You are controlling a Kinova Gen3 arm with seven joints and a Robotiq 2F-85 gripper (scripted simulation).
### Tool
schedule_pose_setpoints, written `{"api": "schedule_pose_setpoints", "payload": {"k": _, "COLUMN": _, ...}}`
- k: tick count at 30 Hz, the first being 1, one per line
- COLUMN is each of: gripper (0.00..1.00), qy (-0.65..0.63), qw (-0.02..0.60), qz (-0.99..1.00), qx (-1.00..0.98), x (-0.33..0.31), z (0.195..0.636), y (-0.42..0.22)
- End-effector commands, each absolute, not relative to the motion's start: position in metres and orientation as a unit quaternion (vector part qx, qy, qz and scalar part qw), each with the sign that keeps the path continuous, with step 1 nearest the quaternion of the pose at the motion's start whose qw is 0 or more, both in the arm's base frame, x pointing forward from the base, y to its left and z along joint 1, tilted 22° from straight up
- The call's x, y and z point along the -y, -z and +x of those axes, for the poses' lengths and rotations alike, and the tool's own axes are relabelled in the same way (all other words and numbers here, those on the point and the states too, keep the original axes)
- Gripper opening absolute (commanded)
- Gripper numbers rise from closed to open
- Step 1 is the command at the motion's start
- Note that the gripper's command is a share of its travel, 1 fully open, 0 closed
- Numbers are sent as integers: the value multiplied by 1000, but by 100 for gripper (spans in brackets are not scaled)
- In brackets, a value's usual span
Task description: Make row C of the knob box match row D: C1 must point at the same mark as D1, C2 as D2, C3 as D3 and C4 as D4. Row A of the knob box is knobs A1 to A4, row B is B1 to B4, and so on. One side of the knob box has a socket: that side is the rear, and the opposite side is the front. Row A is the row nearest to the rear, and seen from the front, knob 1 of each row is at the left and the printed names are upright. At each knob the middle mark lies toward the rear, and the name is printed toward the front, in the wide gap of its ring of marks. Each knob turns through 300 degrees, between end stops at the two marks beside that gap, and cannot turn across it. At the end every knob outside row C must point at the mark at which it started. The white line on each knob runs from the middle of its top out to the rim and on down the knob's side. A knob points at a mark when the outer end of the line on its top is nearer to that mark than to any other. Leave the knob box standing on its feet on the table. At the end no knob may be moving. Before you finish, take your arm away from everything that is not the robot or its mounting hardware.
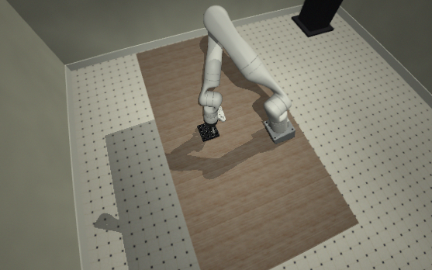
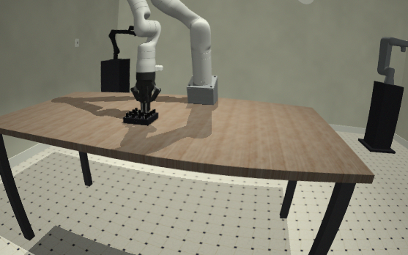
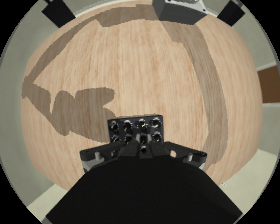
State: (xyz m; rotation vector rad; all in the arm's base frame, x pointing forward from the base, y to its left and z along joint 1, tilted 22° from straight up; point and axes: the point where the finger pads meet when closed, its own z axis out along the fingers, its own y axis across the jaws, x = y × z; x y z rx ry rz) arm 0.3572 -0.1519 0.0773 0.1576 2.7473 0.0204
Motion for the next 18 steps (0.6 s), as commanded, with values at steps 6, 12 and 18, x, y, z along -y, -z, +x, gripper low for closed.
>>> {"api": "schedule_pose_setpoints", "payload": {"k": 6, "gripper": 8, "qy": -2, "qw": 191, "qz": 29, "qx": -981, "x": 152, "z": 357, "y": -77}}
{"api": "schedule_pose_setpoints", "payload": {"k": 12, "gripper": 8, "qy": 2, "qw": 191, "qz": 10, "qx": -981, "x": 152, "z": 357, "y": -77}}
{"api": "schedule_pose_setpoints", "payload": {"k": 18, "gripper": 8, "qy": 4, "qw": 191, "qz": -1, "qx": -982, "x": 152, "z": 357, "y": -77}}
